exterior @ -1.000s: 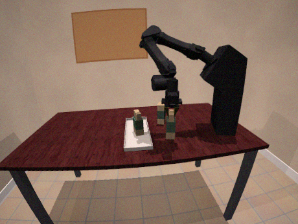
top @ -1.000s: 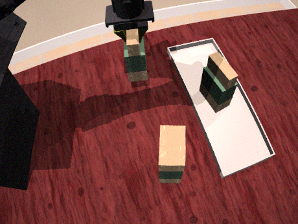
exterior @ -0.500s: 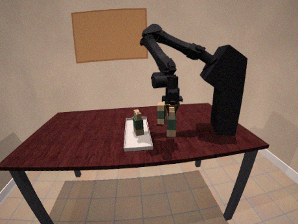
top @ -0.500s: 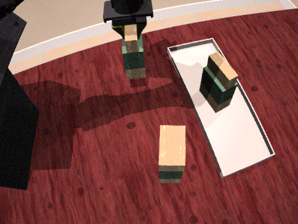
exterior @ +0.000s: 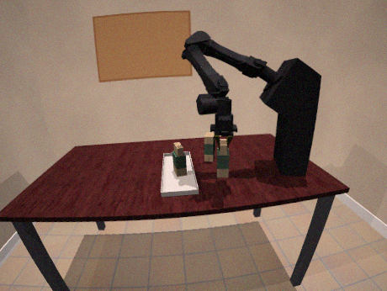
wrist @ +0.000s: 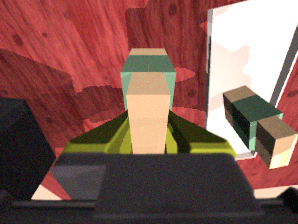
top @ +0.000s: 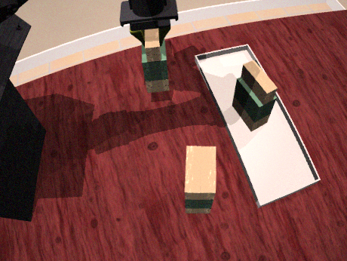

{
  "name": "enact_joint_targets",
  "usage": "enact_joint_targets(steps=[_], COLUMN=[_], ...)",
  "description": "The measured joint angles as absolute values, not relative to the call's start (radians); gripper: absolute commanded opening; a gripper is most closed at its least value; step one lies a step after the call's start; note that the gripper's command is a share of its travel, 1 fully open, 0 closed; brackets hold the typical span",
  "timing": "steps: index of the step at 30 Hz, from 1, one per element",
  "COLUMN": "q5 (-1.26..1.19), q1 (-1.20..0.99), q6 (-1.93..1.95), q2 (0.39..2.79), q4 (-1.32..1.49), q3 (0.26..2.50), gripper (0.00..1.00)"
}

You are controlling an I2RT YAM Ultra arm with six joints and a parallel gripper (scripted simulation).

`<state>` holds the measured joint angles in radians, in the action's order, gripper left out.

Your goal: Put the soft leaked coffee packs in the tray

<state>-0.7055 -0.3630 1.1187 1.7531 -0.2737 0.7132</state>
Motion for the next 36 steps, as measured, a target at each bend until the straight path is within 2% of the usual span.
enact_joint_targets(steps=[36], q5=[-0.705], q1=[-0.363], q6=[1.119], q2=[1.744], q4=[-0.235], q3=[0.746], gripper=[0.23])
